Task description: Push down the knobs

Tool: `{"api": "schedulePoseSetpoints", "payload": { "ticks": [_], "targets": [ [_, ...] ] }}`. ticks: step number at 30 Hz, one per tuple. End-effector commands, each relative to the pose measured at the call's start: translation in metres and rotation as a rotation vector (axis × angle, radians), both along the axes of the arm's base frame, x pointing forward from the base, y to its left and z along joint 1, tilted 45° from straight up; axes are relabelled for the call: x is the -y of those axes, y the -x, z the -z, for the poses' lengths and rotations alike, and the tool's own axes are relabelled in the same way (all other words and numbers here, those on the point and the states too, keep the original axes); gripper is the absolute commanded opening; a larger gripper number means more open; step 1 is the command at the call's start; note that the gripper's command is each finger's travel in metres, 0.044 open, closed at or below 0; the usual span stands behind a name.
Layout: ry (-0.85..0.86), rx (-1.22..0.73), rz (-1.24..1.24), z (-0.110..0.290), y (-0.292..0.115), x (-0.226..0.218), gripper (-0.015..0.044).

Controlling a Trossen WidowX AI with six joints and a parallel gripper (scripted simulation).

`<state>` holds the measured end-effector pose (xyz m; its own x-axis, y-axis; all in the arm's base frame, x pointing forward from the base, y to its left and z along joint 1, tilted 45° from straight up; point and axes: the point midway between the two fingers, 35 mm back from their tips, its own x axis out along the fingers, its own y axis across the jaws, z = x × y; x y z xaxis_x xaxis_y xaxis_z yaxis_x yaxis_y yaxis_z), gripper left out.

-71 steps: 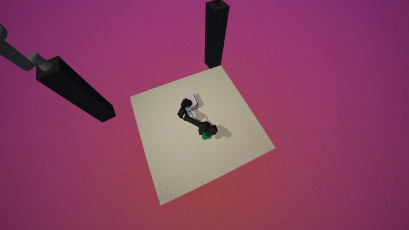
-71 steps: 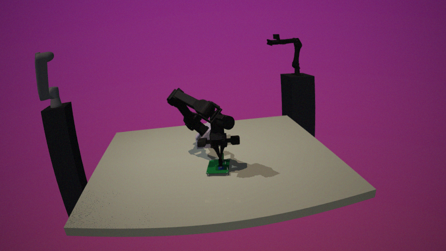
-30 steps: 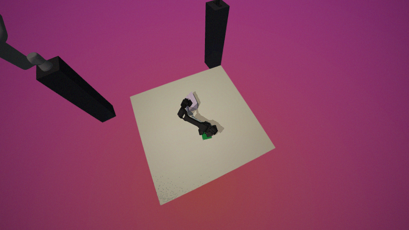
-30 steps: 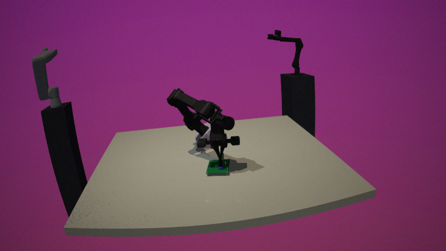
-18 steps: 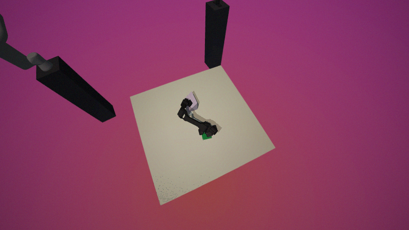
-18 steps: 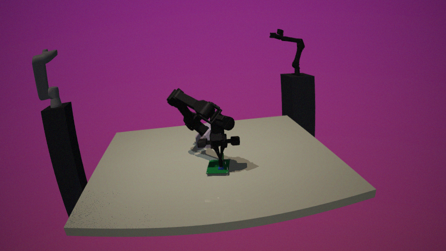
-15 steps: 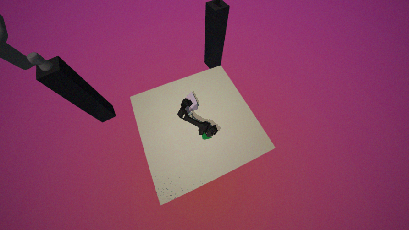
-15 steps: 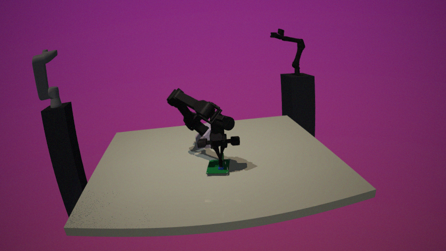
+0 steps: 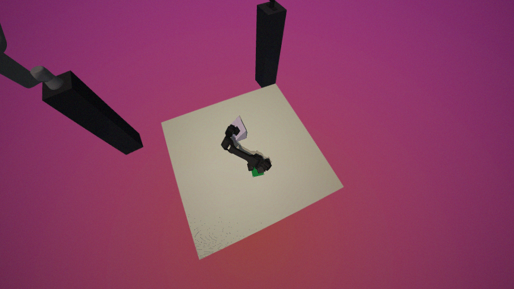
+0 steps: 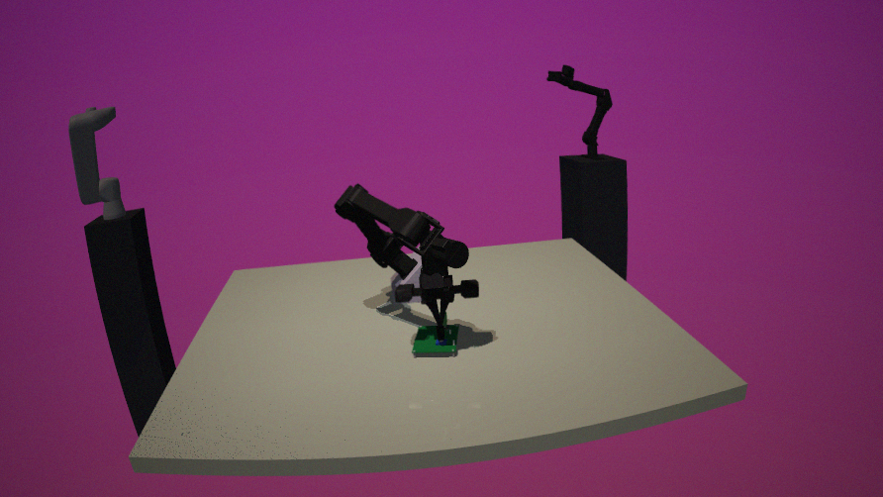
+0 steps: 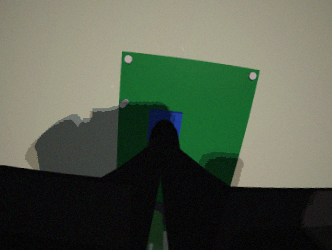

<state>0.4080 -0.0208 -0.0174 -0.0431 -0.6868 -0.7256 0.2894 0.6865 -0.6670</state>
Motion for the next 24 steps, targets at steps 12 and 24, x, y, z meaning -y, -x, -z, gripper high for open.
{"api": "schedulePoseSetpoints", "payload": {
  "ticks": [12, 24],
  "targets": [
    [0.01, -0.009, 0.054, 0.02, 0.0, 0.026, 0.0],
    [0.008, -0.008, 0.054, 0.008, -0.003, 0.015, 0.0]
  ]
}}
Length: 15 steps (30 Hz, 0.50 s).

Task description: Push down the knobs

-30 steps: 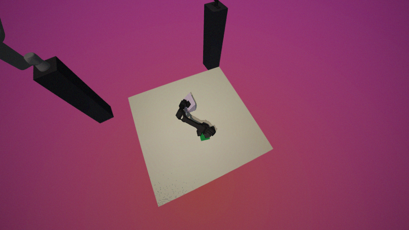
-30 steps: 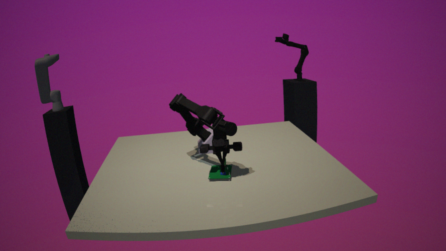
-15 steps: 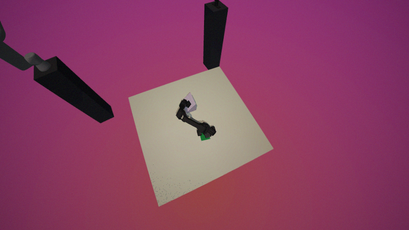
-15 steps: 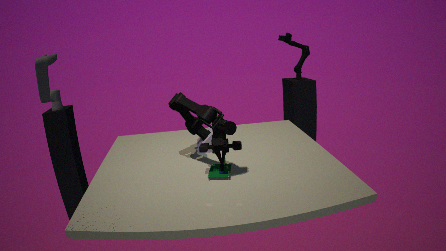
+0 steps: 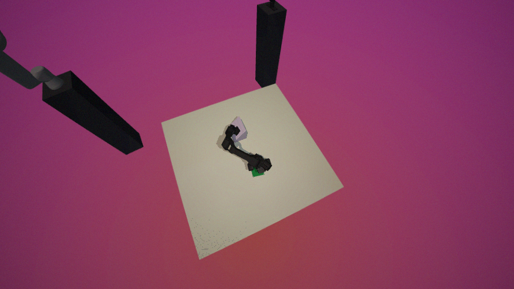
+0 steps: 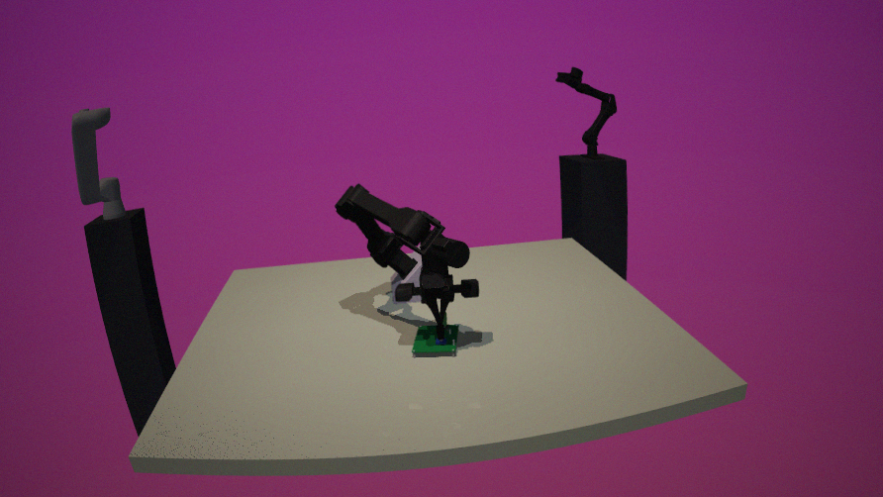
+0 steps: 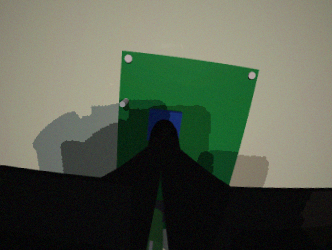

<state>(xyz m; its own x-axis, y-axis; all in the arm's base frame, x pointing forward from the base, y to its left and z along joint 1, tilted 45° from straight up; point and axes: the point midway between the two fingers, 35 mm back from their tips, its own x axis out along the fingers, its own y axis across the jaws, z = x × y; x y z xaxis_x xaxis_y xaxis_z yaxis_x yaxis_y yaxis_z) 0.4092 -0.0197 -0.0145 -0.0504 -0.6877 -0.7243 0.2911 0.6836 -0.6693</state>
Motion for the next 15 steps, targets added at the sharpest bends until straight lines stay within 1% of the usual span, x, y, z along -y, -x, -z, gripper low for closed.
{"api": "schedulePoseSetpoints", "payload": {
  "ticks": [1, 15],
  "targets": [
    [0.007, -0.004, 0.047, 0.01, -0.002, 0.015, 0.0],
    [0.006, -0.005, 0.047, -0.006, -0.003, -0.001, 0.0]
  ]
}}
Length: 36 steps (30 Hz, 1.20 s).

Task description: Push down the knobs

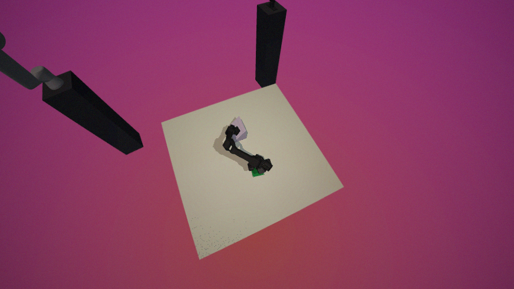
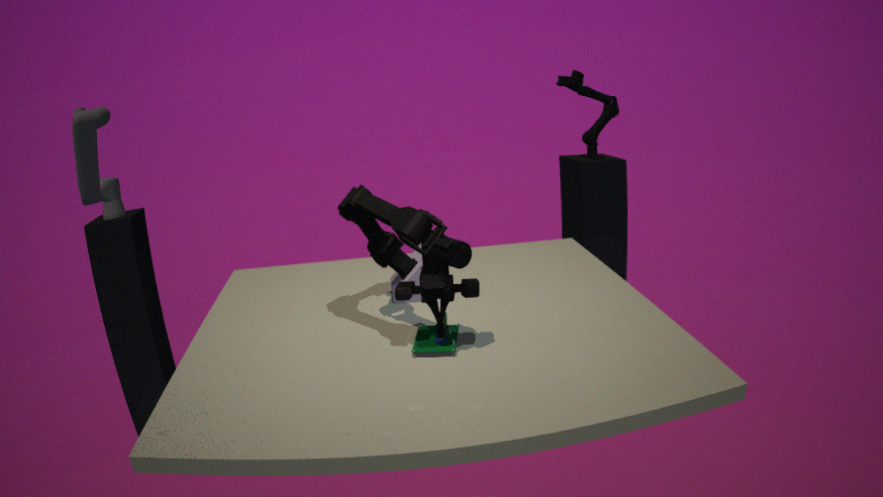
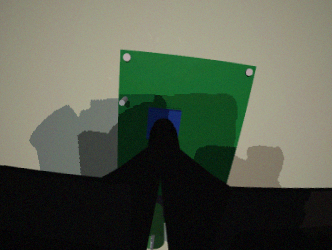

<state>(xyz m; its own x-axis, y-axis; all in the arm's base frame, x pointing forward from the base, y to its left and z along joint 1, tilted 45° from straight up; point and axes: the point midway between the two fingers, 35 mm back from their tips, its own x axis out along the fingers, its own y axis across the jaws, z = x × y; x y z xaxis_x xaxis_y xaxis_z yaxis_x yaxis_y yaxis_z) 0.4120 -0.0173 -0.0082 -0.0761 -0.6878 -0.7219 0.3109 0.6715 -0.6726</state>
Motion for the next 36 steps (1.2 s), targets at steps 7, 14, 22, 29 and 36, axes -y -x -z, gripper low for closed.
{"api": "schedulePoseSetpoints", "payload": {
  "ticks": [7, 14, 22, 29, 36],
  "targets": [
    [0.002, -0.001, 0.014, -0.008, -0.001, -0.006, 0.0],
    [0.006, -0.008, 0.012, -0.009, 0.0, -0.007, 0.0052],
    [0.005, -0.008, 0.012, -0.011, 0.006, -0.01, 0.0263],
    [-0.003, -0.009, 0.011, -0.027, 0.073, -0.032, 0.044],
    [-0.001, -0.013, 0.014, -0.035, 0.152, -0.038, 0.044]
  ]
}}
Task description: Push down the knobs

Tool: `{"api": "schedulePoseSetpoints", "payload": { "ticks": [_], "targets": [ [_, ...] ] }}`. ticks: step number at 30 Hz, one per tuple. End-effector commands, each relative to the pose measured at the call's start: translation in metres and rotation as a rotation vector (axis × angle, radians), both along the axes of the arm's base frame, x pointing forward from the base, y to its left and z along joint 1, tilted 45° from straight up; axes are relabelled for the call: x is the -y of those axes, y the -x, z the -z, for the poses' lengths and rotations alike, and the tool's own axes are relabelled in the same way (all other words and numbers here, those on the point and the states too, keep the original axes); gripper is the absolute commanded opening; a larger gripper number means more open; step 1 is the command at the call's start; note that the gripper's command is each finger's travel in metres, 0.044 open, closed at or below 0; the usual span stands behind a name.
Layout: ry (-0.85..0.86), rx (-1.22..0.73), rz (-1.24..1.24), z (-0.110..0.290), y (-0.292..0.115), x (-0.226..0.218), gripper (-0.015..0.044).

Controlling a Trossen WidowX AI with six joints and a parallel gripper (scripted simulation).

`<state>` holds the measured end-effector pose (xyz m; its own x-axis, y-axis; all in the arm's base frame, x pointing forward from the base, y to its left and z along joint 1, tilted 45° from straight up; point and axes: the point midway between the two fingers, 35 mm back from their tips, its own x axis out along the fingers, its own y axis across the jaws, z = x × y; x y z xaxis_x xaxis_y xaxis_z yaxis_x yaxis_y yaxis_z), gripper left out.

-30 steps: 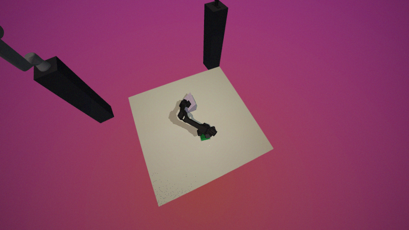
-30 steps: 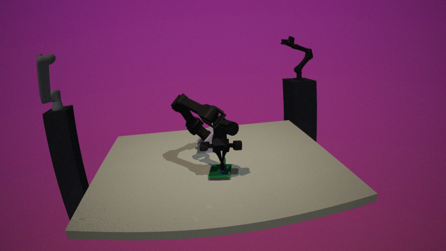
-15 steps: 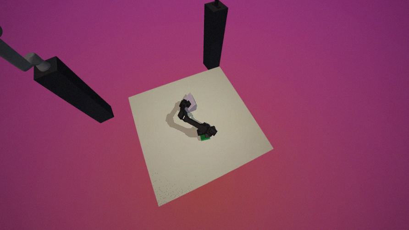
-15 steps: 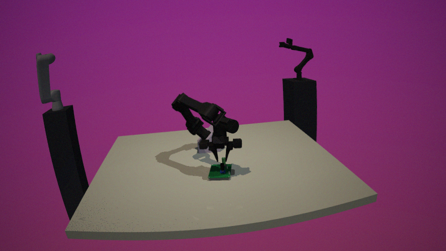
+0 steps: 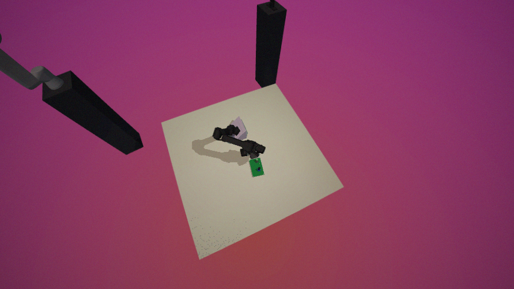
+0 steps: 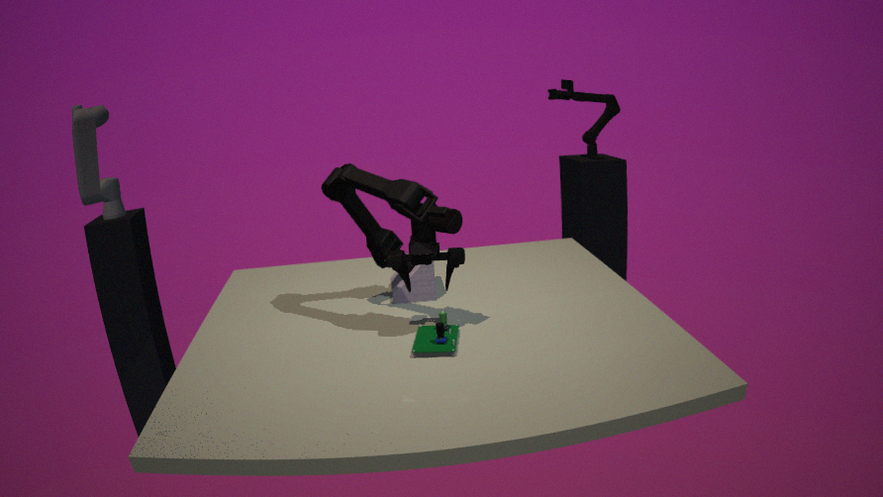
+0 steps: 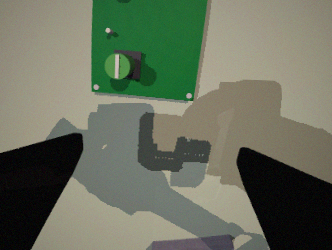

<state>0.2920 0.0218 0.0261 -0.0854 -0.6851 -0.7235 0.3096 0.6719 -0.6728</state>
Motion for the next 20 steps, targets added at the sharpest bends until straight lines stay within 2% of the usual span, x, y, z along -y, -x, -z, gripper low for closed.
{"api": "schedulePoseSetpoints", "payload": {
  "ticks": [1, 20],
  "targets": [
    [0.003, -0.005, 0.008, -0.001, 0.0414, 0.002, 0.044],
    [0.004, -0.006, 0.009, -0.0012, 0.0489, 0.0027, 0.044]
  ]
}}
